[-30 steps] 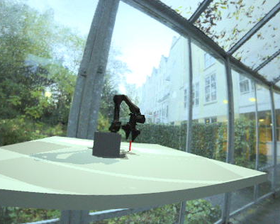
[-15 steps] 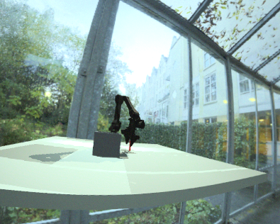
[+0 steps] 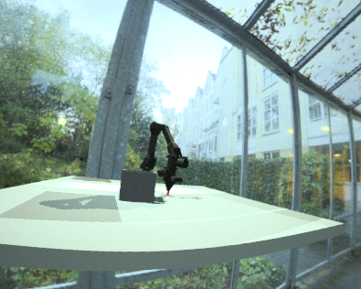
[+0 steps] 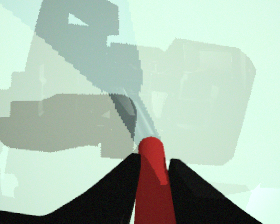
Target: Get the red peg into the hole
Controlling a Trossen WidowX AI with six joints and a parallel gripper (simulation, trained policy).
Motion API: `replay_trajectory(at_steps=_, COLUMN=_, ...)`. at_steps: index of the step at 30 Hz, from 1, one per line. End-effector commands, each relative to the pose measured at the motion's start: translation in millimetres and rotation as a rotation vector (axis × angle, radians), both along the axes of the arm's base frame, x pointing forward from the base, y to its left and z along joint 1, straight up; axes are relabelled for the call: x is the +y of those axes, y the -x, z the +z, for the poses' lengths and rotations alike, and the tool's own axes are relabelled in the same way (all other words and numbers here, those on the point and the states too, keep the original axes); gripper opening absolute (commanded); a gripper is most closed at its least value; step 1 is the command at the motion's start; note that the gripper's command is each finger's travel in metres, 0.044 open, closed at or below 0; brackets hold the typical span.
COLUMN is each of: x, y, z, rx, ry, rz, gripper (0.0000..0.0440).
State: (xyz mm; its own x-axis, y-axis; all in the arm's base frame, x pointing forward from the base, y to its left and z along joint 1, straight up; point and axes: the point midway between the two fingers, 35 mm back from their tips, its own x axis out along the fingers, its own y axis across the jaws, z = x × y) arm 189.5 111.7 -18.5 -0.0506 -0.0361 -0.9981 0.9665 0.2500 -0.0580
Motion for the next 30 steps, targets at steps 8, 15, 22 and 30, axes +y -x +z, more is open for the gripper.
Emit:
replay_trajectory(at_steps=8, x=5.4, y=-15.1, z=24.4, rx=-0.073, ry=-0.056, rz=-0.030, gripper=0.0000)
replay_trajectory(at_steps=15, x=8.1, y=-29.3, z=48.4, rx=-0.137, ry=-0.097, rz=-0.039, gripper=0.0000)
replay_trajectory(at_steps=22, x=6.2, y=-45.8, z=77.8, rx=-0.205, ry=-0.123, rz=-0.031, gripper=0.0000)
replay_trajectory(at_steps=30, x=-7.7, y=-64.1, z=111.9, rx=-0.274, ry=-0.115, rz=-0.015, gripper=0.0000)
